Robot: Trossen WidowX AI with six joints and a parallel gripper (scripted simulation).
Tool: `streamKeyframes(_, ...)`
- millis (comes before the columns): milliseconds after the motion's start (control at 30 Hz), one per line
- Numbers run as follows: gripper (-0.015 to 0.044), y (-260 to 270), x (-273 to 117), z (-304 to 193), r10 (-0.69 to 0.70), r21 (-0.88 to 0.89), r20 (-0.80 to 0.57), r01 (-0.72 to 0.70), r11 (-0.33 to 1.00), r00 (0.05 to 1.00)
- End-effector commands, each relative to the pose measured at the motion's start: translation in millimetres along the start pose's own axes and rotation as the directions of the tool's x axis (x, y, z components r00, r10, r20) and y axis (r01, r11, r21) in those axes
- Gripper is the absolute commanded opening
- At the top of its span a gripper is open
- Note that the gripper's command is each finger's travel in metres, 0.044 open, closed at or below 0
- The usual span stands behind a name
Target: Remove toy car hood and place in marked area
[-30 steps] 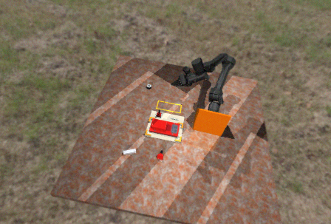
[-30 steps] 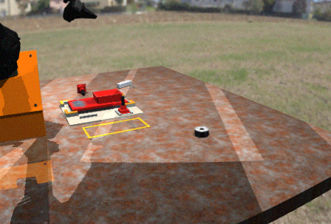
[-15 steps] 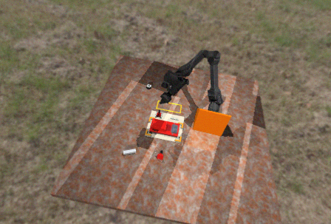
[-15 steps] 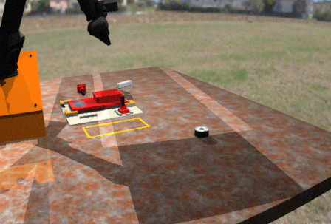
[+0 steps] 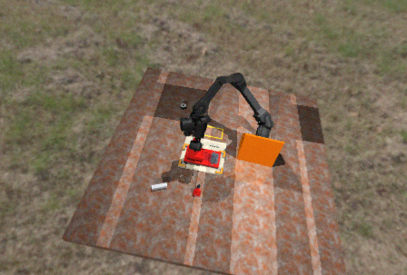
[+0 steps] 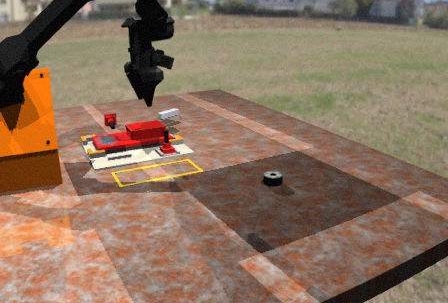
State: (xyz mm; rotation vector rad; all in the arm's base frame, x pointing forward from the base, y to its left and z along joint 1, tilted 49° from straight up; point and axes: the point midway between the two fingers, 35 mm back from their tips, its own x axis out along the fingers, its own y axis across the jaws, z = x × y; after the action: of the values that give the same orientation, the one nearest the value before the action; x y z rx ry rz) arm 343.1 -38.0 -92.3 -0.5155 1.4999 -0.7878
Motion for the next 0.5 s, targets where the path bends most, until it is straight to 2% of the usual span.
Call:
streamKeyframes(0, 0.0440, 3.0, 8.4, -1.7, -0.010, -0.030, -0.031, 0.009, 1.000, 0.999)
streamKeyframes(467, 0.0440, 3.1, 18.0, -1.4, -0.010, -0.030, -0.031, 0.009, 1.000, 0.999)
